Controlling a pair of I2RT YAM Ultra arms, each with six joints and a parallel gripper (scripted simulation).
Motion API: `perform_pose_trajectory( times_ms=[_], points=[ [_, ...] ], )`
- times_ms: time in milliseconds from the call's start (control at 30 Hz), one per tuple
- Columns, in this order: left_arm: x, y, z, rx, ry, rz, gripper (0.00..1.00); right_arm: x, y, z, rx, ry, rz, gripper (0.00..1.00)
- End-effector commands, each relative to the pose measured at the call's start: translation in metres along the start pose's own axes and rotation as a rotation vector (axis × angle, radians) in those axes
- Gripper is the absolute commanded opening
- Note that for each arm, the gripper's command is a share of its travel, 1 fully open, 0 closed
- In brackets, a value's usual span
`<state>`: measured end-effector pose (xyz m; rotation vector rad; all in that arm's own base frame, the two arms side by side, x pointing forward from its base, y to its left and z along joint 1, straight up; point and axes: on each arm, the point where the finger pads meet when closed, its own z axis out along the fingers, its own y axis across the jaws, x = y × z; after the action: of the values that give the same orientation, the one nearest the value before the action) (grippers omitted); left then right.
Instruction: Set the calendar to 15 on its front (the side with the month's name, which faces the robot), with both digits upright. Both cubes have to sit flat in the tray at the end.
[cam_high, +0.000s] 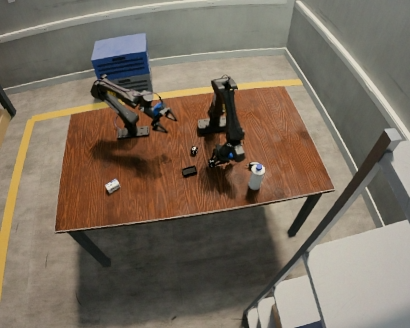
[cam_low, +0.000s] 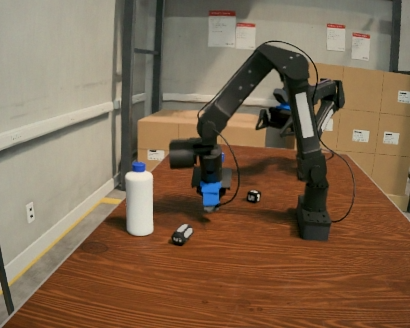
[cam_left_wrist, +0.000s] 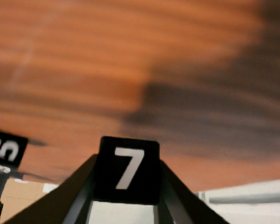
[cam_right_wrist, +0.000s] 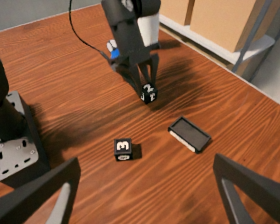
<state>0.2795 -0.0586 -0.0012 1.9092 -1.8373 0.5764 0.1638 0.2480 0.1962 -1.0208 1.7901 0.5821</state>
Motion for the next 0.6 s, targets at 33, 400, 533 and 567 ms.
perform_pose_trajectory(
  times_ms=[33,400,533,567],
  points=[
    [0.023,-0.012,-0.034,0.037,0.014,0.023,0.26,-0.002,0.000,0.001,-0.002,-0.002,-0.001,1.00],
    [0.003,-0.016,-0.009,0.073,0.008,0.051,0.26,-0.002,0.000,0.001,-0.002,-0.002,-0.001,1.00],
    [-0.007,-0.009,0.002,0.057,-0.010,0.026,0.26,-0.002,0.000,0.001,-0.002,-0.002,-0.001,1.00],
    [-0.007,-0.009,0.002,0.057,-0.010,0.026,0.26,-0.002,0.000,0.001,-0.002,-0.002,-0.001,1.00]
  ],
)
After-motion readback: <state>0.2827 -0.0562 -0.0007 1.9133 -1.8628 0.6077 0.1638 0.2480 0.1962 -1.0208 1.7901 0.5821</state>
